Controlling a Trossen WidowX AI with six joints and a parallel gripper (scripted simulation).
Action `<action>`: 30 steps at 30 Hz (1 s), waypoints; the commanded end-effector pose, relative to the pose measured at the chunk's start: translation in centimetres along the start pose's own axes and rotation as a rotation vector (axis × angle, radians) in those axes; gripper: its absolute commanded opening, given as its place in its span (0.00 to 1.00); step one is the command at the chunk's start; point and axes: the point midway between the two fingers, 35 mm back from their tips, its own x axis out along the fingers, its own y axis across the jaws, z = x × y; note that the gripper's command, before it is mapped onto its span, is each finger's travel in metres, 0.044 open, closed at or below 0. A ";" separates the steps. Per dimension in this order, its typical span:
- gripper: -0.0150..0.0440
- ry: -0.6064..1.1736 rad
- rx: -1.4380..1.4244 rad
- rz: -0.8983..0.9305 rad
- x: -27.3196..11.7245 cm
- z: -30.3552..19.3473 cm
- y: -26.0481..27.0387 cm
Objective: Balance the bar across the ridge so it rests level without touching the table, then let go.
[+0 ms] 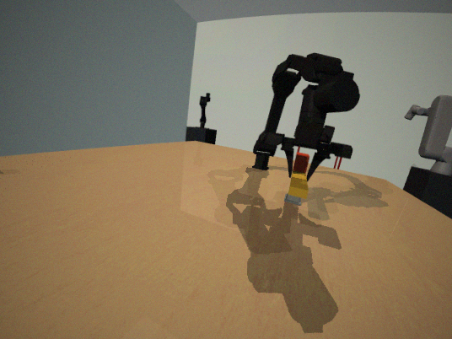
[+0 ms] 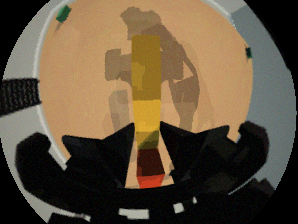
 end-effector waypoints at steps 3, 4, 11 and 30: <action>0.57 0.000 0.000 0.000 0.0 0.0 0.0; 0.57 0.000 0.000 0.000 0.0 0.0 0.0; 0.70 0.000 0.000 0.000 0.0 0.0 0.0; 1.00 -0.022 0.000 0.010 -9.3 0.1 0.0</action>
